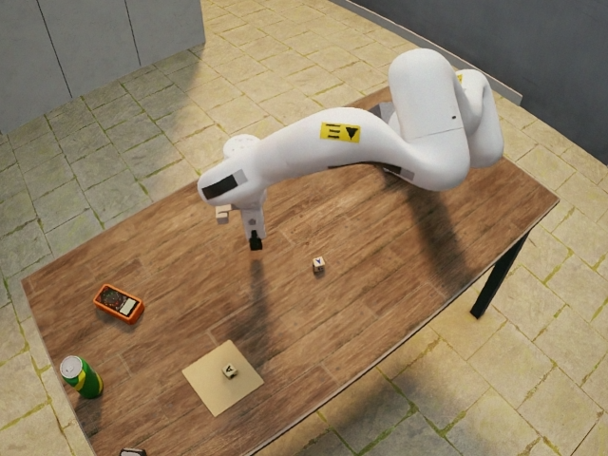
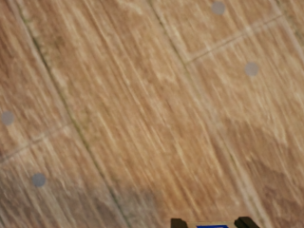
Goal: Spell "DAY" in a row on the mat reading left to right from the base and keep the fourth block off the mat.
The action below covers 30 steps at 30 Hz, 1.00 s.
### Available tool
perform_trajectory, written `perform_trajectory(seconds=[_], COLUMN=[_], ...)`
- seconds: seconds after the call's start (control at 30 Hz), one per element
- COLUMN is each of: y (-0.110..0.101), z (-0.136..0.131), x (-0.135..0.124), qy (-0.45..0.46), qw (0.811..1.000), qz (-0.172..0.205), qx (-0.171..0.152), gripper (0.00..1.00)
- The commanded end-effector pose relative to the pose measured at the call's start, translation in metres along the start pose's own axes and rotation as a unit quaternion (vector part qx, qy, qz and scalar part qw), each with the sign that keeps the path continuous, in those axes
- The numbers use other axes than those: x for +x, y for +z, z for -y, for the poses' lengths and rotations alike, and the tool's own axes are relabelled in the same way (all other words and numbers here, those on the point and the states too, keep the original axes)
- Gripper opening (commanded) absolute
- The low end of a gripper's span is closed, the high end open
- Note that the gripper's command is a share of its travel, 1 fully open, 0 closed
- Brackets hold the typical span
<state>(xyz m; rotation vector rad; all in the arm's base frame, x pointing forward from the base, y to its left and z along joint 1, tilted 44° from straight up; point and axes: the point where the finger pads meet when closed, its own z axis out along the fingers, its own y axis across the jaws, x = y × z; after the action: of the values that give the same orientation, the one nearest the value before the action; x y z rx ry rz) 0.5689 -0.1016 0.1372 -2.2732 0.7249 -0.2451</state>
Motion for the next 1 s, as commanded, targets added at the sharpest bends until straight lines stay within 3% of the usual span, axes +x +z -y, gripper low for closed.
perform_trajectory(seconds=[0.0, 0.23, 0.53, 0.7, 0.97], y=[-0.039, -0.058, -0.06, -0.057, -0.036], z=[0.001, 0.001, 0.001, 0.001, 0.001], x=[0.0, 0.0, 0.0, 0.0, 0.001], qy=[0.0, 0.0, 0.0, -0.021, -0.141], qw=[1.0, 1.0, 1.0, 1.0, 0.99], qz=[0.0, 0.0, 0.0, 0.0, 0.0], qx=[0.0, 0.0, 0.0, 0.0, 0.0], gripper=[0.23, 0.23, 0.23, 0.23, 0.23])
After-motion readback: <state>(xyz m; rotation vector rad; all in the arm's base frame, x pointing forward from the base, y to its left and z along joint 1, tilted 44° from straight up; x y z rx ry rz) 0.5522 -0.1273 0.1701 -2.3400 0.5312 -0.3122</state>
